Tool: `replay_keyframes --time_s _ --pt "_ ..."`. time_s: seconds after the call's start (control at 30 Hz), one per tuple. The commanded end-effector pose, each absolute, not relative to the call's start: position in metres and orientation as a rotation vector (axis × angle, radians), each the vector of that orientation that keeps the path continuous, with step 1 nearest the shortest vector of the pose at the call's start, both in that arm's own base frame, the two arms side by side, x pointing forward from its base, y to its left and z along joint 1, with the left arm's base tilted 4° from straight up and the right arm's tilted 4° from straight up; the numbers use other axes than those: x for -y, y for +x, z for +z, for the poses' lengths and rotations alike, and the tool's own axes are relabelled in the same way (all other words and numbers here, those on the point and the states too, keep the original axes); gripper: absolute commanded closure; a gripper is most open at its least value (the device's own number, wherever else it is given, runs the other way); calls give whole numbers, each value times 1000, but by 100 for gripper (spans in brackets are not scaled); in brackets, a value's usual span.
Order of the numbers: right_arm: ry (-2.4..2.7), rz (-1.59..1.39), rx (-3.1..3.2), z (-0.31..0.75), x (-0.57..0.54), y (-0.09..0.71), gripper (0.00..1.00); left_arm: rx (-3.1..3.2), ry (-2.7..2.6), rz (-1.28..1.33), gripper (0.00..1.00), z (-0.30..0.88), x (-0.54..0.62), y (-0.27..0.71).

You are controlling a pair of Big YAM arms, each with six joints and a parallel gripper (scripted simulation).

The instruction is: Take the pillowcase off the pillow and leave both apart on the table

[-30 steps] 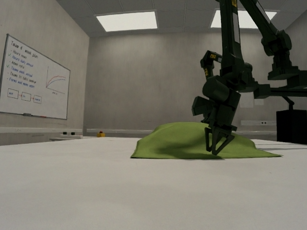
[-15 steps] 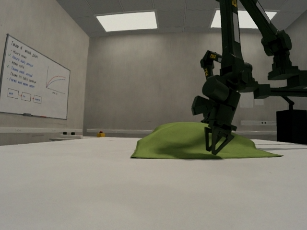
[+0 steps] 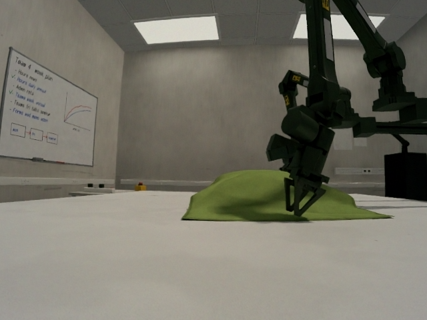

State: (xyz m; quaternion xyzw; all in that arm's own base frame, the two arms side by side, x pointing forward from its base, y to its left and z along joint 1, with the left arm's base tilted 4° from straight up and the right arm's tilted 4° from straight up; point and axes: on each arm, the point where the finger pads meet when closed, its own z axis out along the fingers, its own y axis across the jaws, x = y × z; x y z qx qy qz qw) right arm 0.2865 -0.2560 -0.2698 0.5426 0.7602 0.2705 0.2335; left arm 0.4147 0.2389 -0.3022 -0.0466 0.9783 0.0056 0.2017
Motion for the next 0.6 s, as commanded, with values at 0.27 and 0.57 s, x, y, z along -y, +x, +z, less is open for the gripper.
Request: replay_keyframes --time_s 0.27,0.57 --pt "1523 777 -2104 -277 237 280 98 -2716 -126 38 40 -311 -248 418" --pt "1523 777 -2104 -277 237 280 98 -2715 -126 38 40 -313 -249 419"
